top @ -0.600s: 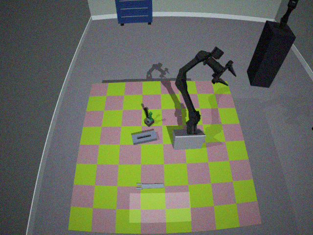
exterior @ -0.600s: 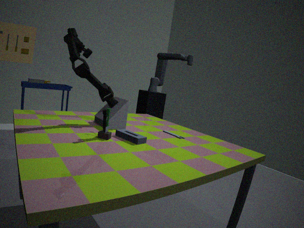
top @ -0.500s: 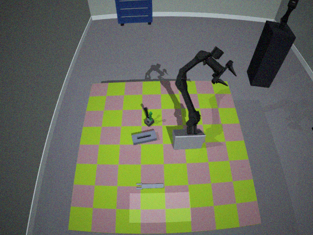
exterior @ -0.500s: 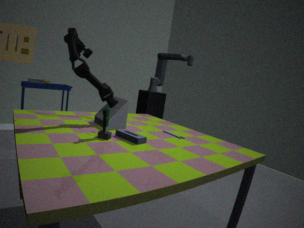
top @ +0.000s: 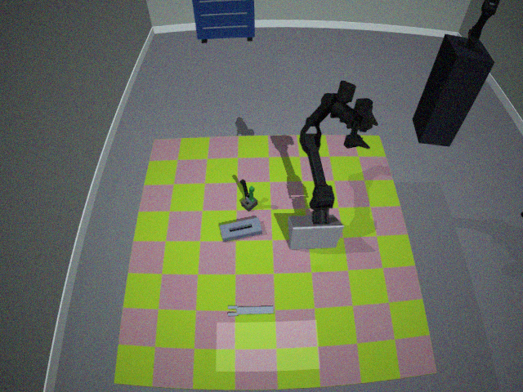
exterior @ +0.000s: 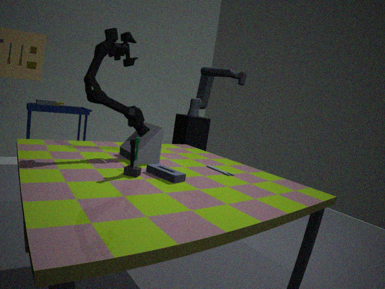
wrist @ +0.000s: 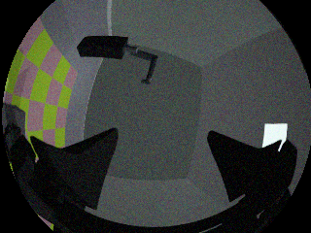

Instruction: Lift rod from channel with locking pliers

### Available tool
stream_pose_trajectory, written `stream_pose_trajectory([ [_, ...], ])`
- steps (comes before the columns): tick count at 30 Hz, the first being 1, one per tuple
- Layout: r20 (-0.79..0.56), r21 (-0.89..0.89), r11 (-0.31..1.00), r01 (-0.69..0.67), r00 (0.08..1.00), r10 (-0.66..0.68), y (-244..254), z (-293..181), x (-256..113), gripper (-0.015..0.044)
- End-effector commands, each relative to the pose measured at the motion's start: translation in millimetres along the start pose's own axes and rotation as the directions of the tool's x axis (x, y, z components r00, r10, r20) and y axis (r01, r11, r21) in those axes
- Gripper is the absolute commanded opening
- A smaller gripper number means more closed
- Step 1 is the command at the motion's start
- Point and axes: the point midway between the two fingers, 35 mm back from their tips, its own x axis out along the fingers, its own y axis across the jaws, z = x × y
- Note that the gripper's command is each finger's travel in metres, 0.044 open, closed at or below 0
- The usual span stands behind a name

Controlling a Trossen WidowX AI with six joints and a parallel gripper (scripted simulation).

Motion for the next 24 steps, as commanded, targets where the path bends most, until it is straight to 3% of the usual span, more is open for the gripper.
stream_pose_trajectory([
  [1,-0.155,0.194,0.976,0.096,0.986,-0.067,-3,-51,-1,0.044],
  [7,-0.428,0.452,0.825,0.34,0.894,-0.134,5,-142,-21,0.044],
  [12,-0.638,0.539,0.613,0.577,0.755,-0.15,26,-210,-57,0.044],
  [18,-0.846,0.461,0.313,0.83,0.518,-0.127,65,-274,-118,0.044],
  [24,-0.971,0.231,0.011,0.973,0.231,-0.059,116,-310,-193,0.044],
])
